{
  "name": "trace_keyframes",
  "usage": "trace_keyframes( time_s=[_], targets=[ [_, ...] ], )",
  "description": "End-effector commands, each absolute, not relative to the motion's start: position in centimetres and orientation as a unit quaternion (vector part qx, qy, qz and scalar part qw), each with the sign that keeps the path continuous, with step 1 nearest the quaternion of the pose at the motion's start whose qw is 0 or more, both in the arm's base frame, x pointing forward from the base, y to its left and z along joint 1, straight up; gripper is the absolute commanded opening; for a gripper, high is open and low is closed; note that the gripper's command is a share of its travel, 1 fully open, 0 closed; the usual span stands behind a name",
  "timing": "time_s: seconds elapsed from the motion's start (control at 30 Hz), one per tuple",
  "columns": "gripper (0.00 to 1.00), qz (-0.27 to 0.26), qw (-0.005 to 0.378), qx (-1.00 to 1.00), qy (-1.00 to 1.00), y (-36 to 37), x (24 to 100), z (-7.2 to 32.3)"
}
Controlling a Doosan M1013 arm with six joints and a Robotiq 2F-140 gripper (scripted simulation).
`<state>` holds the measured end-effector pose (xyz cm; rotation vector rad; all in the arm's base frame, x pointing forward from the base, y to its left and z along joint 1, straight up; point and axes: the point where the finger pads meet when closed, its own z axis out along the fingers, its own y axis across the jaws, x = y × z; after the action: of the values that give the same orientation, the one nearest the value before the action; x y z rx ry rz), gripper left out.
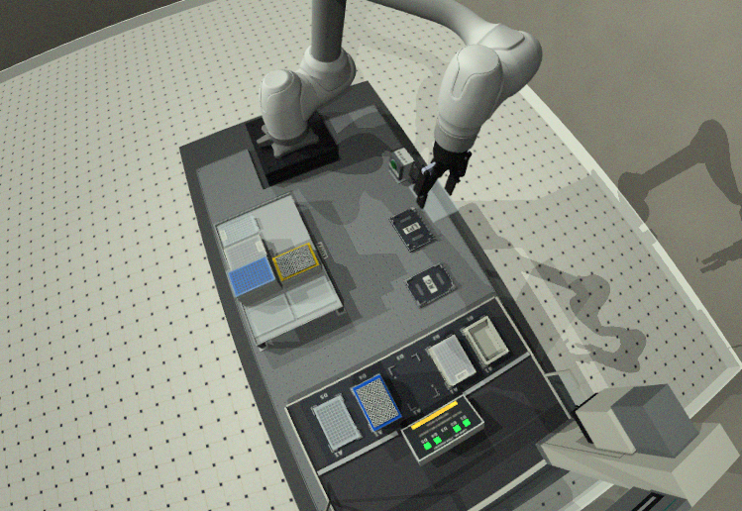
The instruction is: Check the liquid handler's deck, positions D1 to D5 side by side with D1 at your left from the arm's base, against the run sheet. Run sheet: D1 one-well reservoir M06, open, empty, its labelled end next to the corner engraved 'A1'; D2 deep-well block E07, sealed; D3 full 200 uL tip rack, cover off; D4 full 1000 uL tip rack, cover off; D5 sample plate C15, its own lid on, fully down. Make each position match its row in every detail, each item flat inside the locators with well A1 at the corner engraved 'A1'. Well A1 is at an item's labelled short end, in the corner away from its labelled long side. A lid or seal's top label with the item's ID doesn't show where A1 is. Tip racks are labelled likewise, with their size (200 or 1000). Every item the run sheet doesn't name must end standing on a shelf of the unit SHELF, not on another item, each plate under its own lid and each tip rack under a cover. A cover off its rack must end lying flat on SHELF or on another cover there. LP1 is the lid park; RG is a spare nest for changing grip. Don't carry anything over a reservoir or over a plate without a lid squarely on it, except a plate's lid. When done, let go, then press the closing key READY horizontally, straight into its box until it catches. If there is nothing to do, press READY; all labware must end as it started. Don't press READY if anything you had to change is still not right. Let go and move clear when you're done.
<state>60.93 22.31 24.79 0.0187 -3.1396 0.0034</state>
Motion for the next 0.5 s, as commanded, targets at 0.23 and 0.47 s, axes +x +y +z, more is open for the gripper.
trace_keyframes(
  time_s=[0.23, 0.47],
  targets=[
    [0.1, 0.001, 0.0, 0.006, -1.0, 22.1, 65.8, 24.9],
    [0.1, 0.001, 0.0, 0.006, -1.0, 22.0, 68.3, 24.9]
  ],
)
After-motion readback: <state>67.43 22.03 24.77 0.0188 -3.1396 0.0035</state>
